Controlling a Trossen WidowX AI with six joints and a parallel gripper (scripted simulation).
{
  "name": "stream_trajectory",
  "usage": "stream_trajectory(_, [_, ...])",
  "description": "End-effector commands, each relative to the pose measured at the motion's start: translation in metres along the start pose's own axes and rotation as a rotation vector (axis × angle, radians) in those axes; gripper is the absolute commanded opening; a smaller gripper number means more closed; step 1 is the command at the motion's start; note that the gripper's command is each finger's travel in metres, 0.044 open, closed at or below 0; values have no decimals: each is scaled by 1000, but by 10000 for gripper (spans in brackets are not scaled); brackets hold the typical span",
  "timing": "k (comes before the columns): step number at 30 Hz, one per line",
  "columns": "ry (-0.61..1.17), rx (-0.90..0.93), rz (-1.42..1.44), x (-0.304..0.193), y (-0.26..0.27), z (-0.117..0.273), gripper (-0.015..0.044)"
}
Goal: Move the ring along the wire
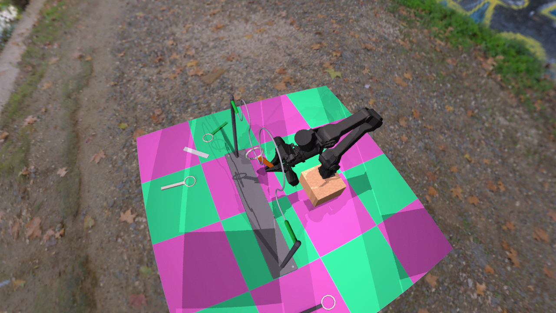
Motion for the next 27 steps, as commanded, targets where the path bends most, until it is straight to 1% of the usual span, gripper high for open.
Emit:
stream_trajectory(1, [-2,4,-18,3,5,1,-150])
stream_trajectory(15, [-3,33,-68,7,24,4,-150])
stream_trajectory(27, [-2,103,-188,15,50,9,-150])
Point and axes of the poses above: the point midway between the two fingers, 35 mm back from their tips, its own z axis back along the fingers, its own y axis across the jaws, x = y × z, the point moved 1 cm from there along z, back along the fingers, and after that the axes turned 11 degrees about z, right-handed, at the moved point
